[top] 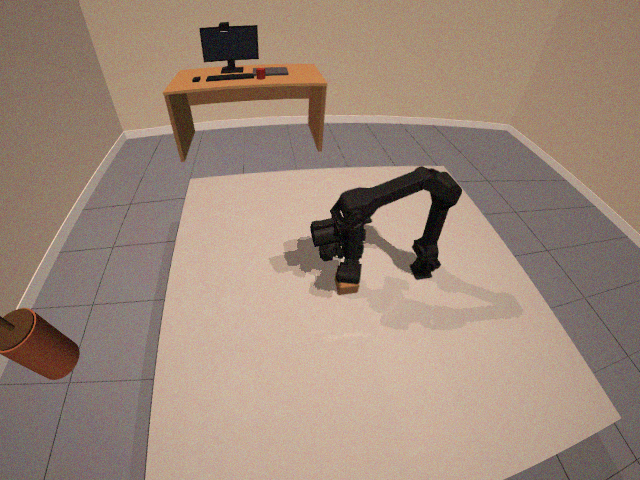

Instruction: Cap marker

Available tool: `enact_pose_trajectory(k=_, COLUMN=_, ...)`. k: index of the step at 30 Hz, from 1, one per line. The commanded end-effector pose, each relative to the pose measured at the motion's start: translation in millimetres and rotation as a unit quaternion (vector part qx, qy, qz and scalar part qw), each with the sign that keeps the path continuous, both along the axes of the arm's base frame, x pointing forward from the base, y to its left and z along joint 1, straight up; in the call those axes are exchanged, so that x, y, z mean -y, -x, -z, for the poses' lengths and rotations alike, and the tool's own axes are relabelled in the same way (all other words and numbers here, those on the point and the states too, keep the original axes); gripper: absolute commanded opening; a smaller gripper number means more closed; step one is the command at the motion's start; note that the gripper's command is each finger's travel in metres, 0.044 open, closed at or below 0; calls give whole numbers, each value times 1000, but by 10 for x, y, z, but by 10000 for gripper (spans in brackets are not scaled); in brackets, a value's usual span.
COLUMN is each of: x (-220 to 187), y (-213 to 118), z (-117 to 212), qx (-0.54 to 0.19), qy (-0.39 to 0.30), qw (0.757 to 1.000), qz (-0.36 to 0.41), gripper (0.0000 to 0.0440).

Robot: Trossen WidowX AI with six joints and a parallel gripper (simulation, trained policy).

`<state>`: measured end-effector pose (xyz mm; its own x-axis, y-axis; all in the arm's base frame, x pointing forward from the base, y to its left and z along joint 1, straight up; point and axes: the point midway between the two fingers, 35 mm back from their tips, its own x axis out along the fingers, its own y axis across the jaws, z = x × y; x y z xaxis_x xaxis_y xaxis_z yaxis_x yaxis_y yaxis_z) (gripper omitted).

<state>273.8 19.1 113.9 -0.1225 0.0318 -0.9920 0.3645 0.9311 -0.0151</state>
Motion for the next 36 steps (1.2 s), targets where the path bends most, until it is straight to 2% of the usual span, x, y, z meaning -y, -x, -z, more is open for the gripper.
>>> enact_pose_trajectory(k=1, x=40, y=84, z=167, qx=-30, qy=9, qw=1000, qz=-5, gripper=57)
enact_pose_trajectory(k=36, x=63, y=81, z=190, qx=-27, qy=12, qw=999, qz=-17, gripper=100)
